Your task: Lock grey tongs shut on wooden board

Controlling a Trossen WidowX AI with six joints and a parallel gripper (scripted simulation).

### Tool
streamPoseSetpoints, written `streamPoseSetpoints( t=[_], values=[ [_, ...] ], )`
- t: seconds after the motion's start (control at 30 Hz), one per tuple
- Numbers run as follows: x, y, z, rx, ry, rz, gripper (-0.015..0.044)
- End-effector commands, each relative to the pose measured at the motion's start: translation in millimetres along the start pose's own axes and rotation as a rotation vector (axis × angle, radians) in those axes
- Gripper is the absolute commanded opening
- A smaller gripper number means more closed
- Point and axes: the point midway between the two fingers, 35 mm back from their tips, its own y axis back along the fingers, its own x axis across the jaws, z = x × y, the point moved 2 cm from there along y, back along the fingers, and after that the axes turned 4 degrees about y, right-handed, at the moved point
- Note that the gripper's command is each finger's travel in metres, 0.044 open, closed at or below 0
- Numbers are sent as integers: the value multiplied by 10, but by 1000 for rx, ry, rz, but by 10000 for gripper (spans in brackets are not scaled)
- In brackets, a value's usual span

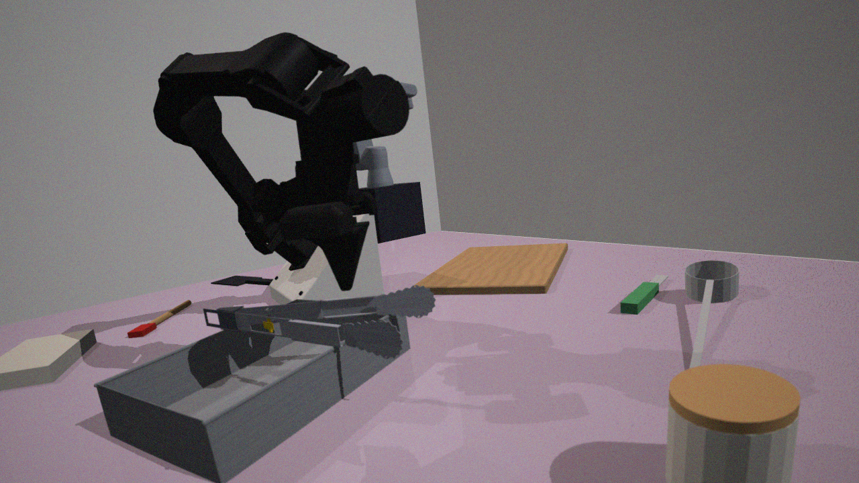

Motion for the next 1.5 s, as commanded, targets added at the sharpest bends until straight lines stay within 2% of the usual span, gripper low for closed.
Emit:
streamPoseSetpoints(
  t=[0.0, 0.13, 0.27, 0.47, 0.53, 0.57, 0.87, 1.0, 1.23, 1.47],
  values=[
    [0, 1, 2, 0, -1, 0, -150],
    [0, 1, 2, 0, -1, 0, -150],
    [14, 249, -11, 17, 13, 20, -45],
    [-28, 955, 23, 67, 55, 74, 113],
    [-31, 977, 26, 69, 56, 76, 165],
    [-30, 851, -19, 58, 61, 73, 191],
    [-30, 894, -13, 66, 58, 80, 427],
    [-8, 761, 149, 52, 2, 63, 440],
    [-57, 290, 736, -4, -200, 3, 440],
    [-68, 276, 749, -6, -206, 1, 440]
  ],
)
